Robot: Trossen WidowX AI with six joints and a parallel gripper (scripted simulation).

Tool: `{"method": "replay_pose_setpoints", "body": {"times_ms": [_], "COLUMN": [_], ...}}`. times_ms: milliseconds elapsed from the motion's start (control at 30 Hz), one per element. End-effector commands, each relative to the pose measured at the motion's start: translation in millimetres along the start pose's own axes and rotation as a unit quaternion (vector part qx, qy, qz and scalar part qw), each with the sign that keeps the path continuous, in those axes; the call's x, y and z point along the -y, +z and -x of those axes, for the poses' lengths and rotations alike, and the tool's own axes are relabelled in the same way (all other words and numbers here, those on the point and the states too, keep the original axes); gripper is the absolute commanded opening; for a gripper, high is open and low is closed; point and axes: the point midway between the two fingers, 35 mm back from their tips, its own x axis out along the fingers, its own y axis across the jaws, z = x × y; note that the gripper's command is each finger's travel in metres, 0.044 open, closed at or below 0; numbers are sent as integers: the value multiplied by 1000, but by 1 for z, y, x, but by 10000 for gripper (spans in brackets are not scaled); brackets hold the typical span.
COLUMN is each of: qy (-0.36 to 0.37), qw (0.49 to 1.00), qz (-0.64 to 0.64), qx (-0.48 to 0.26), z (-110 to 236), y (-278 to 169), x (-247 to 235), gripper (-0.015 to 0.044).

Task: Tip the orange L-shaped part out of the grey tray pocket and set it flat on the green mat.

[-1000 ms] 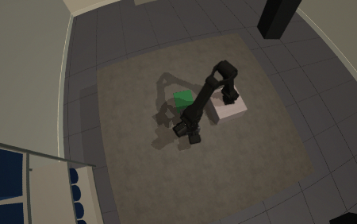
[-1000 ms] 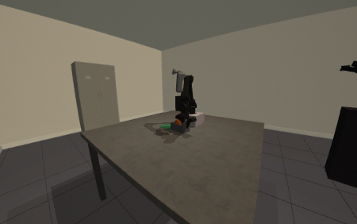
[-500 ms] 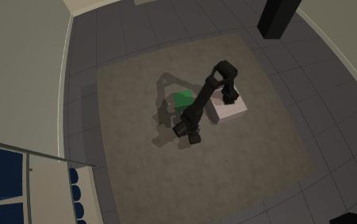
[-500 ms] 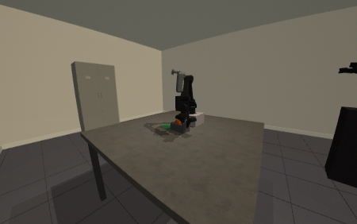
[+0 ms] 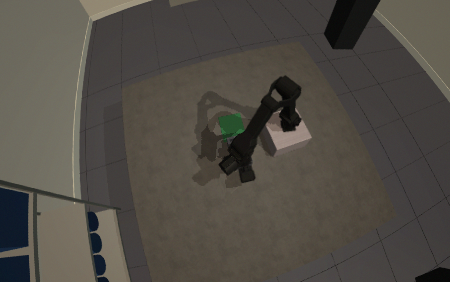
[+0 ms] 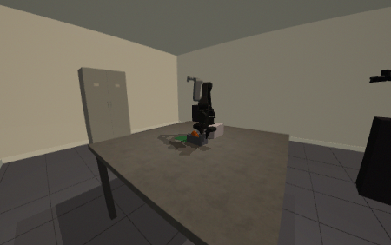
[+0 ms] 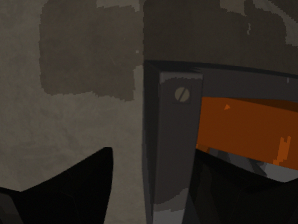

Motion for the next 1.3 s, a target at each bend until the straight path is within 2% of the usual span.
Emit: {"method": "replay_pose_setpoints", "body": {"times_ms": [0, 100, 167, 1133, 1267], "qy": [3, 3, 3, 9, 7], "qw": [1000, 1000, 1000, 1000, 998], "qz": [-3, -3, -3, -6, 60], "qx": [11, 11, 10, 18, 18], "z": [29, 77, 92, 93, 93], "y": [6, 4, 2, 5, 6], "x": [0, 7, 10, 8, 15], "gripper": [180, 180, 180, 180, 280]}}
